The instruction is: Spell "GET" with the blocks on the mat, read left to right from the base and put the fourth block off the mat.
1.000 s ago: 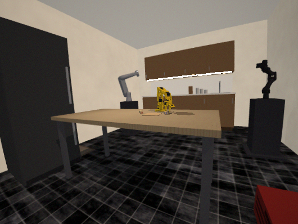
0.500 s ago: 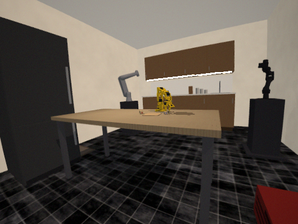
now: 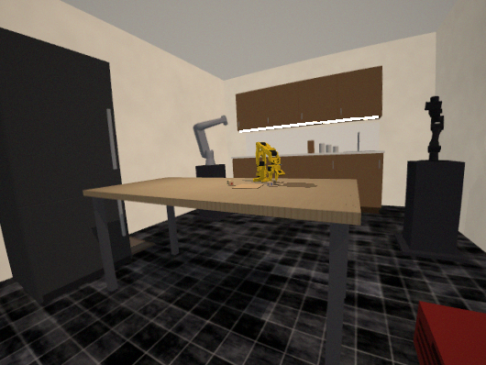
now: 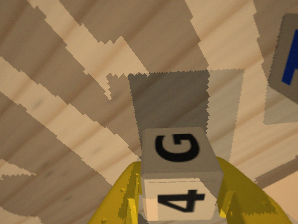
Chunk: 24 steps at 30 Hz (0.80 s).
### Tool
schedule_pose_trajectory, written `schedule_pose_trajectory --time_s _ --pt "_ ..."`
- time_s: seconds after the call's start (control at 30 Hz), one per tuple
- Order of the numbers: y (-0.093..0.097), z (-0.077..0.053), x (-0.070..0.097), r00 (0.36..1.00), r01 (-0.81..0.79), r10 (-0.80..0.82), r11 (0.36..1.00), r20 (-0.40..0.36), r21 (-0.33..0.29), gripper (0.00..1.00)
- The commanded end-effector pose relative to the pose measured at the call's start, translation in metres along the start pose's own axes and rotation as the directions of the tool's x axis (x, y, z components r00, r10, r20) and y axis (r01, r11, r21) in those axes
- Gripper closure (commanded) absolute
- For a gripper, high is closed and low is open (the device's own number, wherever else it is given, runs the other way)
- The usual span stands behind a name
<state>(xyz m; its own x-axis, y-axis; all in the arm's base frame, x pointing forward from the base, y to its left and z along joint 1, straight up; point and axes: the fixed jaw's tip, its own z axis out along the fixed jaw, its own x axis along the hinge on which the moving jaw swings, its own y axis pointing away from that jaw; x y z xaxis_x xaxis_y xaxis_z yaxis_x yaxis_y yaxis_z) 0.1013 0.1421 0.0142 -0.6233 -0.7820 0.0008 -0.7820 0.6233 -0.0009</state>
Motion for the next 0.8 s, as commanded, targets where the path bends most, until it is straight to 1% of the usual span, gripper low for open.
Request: schedule_pose_trajectory --time_s 0.0,0.17,0.3,0.43,0.57,0.63,0.77 --pt "-0.001 -0.007 -0.008 0.999 -0.001 0.001 1.000 0.055 -0.001 1.00" --pt "-0.001 -0.008 -0.008 0.999 -0.001 0.001 1.000 0.055 -0.001 1.00" --pt "0.000 -0.012 -0.008 0.999 -0.001 0.001 1.000 0.055 -0.001 1.00" --pt "0.000 -0.020 -0.009 0.999 -0.001 0.001 1.000 0.055 -0.001 1.00" --pt "0.000 -0.032 -0.009 0.999 0.000 0.001 1.000 0.055 -0.002 1.00" --pt "0.000 -0.032 -0.009 0.999 0.000 0.001 1.000 0.055 -0.002 1.00" --pt "0.001 -0.044 -0.008 0.999 0.000 0.001 1.000 0.055 -0.002 1.00"
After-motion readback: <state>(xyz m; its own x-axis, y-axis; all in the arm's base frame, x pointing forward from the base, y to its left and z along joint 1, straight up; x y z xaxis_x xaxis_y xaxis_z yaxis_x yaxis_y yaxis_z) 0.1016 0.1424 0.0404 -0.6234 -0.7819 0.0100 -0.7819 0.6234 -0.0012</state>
